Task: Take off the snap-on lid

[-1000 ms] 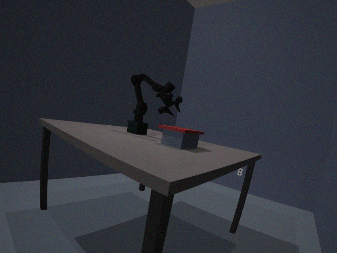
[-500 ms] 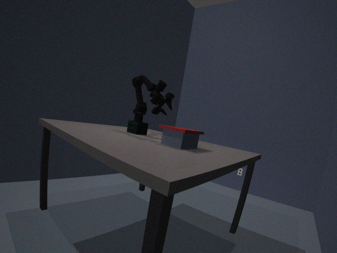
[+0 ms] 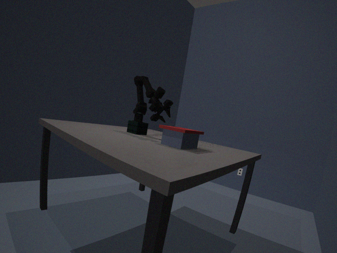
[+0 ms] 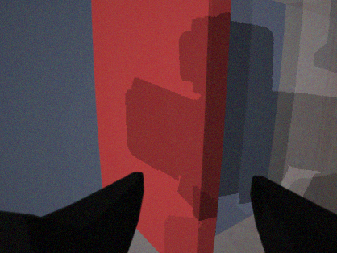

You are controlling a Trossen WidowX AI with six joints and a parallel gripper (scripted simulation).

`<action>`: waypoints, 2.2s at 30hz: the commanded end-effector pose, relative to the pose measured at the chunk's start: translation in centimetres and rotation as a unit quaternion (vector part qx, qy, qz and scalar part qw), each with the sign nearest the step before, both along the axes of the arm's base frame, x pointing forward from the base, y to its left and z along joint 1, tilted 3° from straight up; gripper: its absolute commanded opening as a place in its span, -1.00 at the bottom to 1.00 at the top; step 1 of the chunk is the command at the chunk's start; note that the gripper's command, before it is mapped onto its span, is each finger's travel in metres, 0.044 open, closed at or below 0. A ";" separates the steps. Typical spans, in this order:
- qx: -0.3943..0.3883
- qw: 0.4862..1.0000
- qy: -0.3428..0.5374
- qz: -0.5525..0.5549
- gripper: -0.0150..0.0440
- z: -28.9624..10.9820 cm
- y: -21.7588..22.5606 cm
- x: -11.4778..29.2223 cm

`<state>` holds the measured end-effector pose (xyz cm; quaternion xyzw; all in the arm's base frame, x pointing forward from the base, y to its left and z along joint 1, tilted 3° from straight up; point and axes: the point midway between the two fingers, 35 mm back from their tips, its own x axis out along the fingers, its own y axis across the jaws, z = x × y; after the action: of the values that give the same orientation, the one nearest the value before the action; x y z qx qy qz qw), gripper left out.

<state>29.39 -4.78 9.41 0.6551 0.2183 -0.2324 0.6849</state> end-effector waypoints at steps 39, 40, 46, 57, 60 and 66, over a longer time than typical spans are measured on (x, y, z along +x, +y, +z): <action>0.004 1.000 -0.002 0.000 0.31 -3.9 -0.1 5.0; 0.004 1.000 -0.002 0.000 0.31 -4.0 -0.1 5.1; 0.004 1.000 -0.002 0.000 0.28 -4.4 -0.1 5.4; 0.004 1.000 -0.002 0.000 0.03 -4.4 -0.1 5.4; 0.004 1.000 -0.002 0.000 -0.03 -4.4 -0.1 5.4; 0.004 1.000 -0.002 0.000 -0.44 -4.4 -0.1 5.4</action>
<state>34.76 -4.77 4.91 0.6574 0.2211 -0.2278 0.6834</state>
